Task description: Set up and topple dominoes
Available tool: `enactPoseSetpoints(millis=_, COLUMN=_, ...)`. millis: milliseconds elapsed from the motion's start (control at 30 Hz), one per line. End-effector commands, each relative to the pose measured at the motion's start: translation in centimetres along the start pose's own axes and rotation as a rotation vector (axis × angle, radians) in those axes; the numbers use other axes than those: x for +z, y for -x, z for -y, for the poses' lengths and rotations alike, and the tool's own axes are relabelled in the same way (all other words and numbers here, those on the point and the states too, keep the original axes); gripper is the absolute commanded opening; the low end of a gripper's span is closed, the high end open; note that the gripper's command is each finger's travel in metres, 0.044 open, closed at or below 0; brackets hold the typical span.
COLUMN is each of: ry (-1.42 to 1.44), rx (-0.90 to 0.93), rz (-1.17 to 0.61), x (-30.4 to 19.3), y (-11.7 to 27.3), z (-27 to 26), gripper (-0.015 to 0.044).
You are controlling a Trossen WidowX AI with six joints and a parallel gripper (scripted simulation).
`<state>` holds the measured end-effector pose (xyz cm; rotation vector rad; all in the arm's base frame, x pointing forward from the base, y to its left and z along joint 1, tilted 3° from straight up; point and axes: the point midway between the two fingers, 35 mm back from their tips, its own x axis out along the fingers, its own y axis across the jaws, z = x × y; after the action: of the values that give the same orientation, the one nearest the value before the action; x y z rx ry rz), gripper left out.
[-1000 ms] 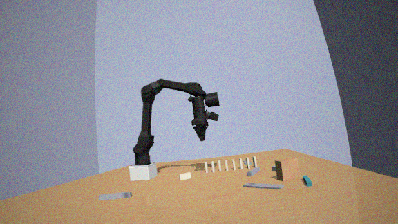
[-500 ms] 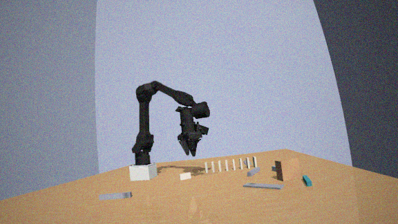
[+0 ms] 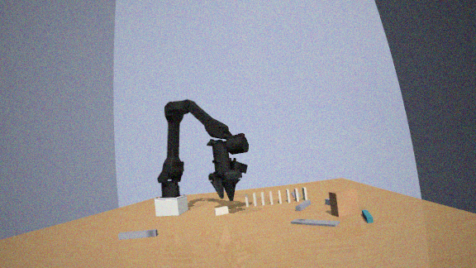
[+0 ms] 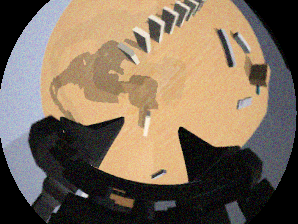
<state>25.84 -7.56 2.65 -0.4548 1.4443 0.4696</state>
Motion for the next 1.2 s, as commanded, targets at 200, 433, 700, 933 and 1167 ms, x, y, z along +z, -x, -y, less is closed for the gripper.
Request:
enactPoseSetpoints(millis=200, ry=0.004, rx=0.014, rz=-0.007, x=-0.3, y=-3.2, z=-0.8, gripper=0.044)
enactPoseSetpoints(millis=433, ry=0.004, rx=0.015, rz=-0.007, x=-0.3, y=-4.3, z=-0.8, gripper=0.044)
enactPoseSetpoints(millis=700, ry=0.004, rx=0.015, rz=-0.007, x=-0.3, y=-4.4, z=-0.8, gripper=0.0414)
enactPoseSetpoints(millis=933, ry=0.004, rx=0.015, rz=-0.007, x=-0.3, y=-4.4, z=-0.8, gripper=0.023)
enactPoseSetpoints(millis=1167, ry=0.004, rx=0.015, rz=-0.007, x=-0.3, y=-4.4, z=-0.8, gripper=0.0046)
